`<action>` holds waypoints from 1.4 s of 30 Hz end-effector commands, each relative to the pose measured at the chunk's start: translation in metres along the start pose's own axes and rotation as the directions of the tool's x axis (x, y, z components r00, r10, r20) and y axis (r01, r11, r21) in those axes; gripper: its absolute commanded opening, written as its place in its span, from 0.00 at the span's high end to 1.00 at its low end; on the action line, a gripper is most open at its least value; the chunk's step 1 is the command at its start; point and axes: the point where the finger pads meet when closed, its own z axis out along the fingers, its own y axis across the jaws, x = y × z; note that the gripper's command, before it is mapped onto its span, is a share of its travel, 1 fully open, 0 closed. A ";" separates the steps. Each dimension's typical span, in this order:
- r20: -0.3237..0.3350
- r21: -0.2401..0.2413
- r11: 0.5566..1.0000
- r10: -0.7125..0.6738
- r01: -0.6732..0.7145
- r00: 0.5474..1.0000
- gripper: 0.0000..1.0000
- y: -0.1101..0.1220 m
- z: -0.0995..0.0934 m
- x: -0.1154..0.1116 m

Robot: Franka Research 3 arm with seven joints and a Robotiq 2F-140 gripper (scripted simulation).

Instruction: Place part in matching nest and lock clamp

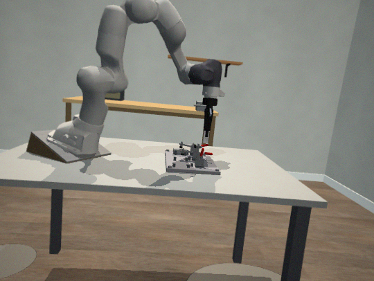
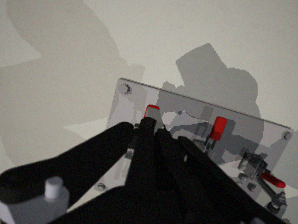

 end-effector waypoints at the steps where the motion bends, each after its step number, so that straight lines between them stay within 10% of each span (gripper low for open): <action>1: -0.001 -0.001 1.000 0.003 -0.003 1.000 1.00 0.000 0.001 0.000; 42: -0.001 -0.001 1.000 0.003 -0.003 1.000 1.00 0.000 0.005 0.000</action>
